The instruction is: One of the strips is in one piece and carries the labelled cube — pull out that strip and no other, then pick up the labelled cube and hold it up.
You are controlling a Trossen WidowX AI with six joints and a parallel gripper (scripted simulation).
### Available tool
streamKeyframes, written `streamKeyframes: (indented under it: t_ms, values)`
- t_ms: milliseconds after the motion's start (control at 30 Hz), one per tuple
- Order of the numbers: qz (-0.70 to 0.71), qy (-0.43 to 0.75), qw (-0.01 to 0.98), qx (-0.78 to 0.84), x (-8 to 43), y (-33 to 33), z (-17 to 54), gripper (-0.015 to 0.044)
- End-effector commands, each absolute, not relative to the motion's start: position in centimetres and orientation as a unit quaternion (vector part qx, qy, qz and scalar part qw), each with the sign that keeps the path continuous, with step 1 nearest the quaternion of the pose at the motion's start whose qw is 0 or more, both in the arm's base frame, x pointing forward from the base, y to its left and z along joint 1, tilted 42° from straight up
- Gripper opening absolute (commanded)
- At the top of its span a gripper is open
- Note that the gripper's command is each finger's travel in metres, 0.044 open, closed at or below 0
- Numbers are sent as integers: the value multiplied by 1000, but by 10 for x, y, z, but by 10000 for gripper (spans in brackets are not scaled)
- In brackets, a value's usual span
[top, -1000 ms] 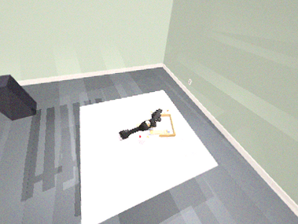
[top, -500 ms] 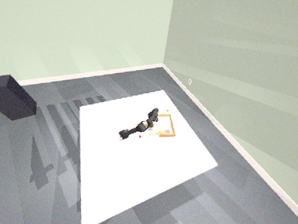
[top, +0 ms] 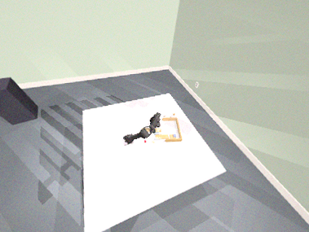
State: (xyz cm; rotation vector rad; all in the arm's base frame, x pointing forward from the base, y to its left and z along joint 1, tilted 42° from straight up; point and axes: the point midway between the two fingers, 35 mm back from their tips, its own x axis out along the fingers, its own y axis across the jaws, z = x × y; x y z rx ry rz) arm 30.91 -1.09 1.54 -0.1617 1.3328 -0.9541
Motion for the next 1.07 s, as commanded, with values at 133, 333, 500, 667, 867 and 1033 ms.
streamKeyframes:
  t_ms: [133,333,500,667,867,1033]
  values:
    - [-425,594,680,-68,306,7,35,0]
    - [-425,594,680,-68,307,13,42,0]
    - [-425,594,680,-68,307,13,42,0]
    - [-425,594,680,-68,307,13,42,0]
    - [-425,594,680,-68,307,13,42,0]
    - [-425,594,680,-68,307,13,42,0]
